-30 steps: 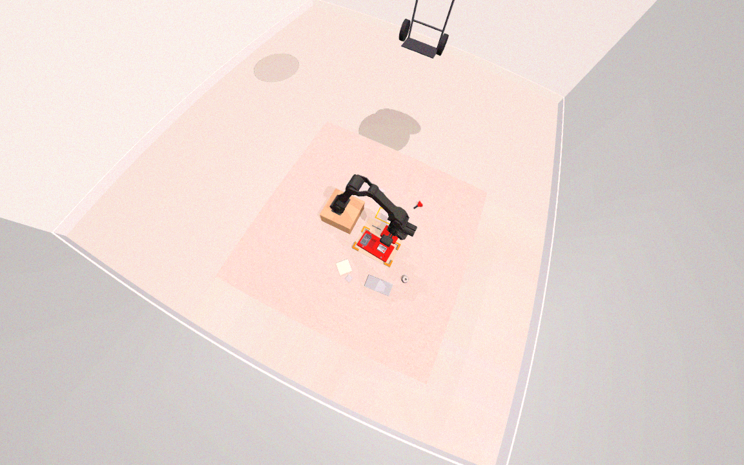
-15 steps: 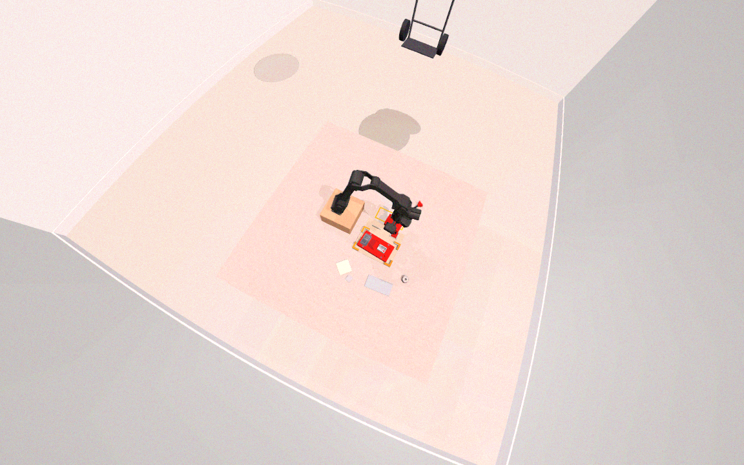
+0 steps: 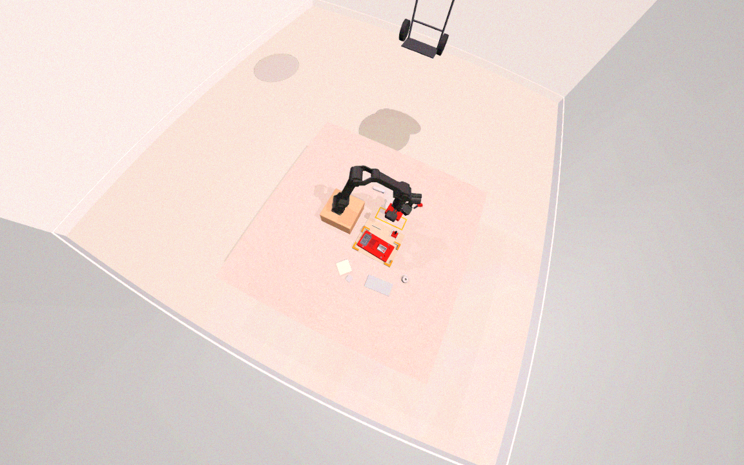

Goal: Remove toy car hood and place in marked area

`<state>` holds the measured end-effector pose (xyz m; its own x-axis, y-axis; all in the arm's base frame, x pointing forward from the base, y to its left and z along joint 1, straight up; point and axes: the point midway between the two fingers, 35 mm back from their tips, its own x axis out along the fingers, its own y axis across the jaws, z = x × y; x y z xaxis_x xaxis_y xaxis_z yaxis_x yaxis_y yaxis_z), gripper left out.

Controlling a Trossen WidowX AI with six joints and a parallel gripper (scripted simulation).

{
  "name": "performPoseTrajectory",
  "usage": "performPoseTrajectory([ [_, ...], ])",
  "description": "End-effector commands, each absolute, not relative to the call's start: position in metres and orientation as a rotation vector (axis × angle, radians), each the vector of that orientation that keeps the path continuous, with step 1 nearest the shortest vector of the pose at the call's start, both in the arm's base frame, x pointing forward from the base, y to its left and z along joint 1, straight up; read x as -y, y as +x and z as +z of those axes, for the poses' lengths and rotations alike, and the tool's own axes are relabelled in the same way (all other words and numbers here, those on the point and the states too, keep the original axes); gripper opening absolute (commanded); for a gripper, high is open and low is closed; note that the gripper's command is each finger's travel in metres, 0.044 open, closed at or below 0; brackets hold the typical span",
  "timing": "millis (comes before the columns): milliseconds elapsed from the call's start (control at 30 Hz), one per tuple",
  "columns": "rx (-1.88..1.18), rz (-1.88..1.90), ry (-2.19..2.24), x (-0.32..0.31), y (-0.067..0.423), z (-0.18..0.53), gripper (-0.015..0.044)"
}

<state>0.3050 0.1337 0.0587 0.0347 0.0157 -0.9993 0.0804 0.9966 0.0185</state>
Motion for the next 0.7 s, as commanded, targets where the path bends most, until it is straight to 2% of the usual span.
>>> performPoseTrajectory([
  [0,-1.536,-0.057,0.078,-0.140,0.301,0.059,0.0000],
  [667,-1.536,-0.057,0.078,-0.140,0.303,0.044,0.0000],
])
